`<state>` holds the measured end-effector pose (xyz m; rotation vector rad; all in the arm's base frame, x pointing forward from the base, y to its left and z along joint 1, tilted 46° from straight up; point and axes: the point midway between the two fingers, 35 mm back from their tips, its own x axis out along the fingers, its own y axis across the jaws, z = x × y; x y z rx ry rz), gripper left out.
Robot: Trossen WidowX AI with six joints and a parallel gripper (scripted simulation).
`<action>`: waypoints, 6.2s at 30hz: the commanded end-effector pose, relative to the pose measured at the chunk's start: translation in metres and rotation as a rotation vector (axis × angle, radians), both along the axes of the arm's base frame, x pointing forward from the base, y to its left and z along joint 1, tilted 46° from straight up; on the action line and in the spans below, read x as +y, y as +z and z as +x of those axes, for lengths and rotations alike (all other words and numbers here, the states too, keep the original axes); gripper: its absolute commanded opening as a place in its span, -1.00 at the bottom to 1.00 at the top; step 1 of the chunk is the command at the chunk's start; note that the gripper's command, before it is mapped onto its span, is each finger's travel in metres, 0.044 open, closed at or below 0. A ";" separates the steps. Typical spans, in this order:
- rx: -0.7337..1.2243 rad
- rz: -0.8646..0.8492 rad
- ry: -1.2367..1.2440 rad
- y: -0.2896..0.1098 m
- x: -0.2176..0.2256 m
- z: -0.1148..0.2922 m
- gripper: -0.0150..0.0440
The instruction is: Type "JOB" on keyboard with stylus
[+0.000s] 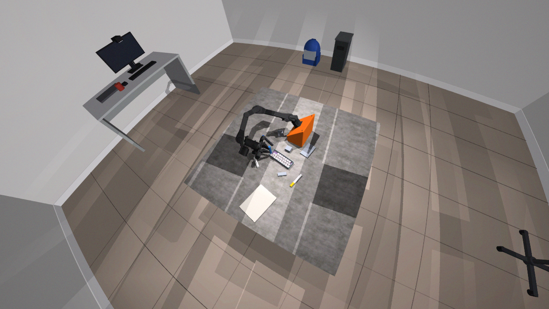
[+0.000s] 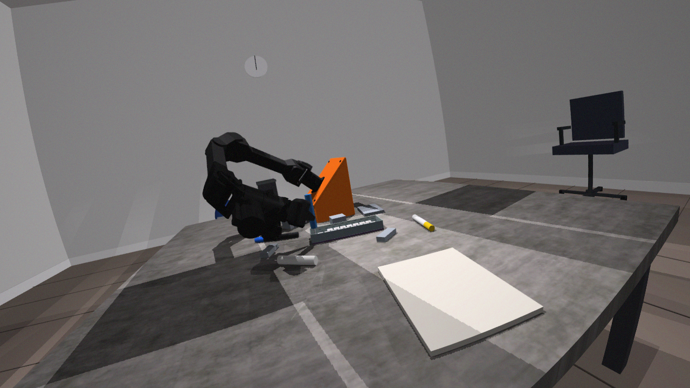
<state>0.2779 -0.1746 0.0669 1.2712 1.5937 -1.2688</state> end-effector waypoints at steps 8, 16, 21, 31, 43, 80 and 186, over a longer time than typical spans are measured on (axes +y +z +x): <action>0.007 0.001 0.002 0.024 0.026 0.003 -0.22; 0.007 -0.002 0.015 0.023 0.026 0.003 -0.25; 0.006 -0.002 0.014 0.015 0.033 0.006 -0.49; 0.004 0.001 0.008 -0.028 0.076 0.016 -0.49; 0.007 0.009 0.002 -0.075 0.128 0.011 -0.49; 0.007 0.008 0.002 -0.095 0.111 0.008 -0.22; 0.004 0.007 0.003 -0.069 0.114 0.044 -0.49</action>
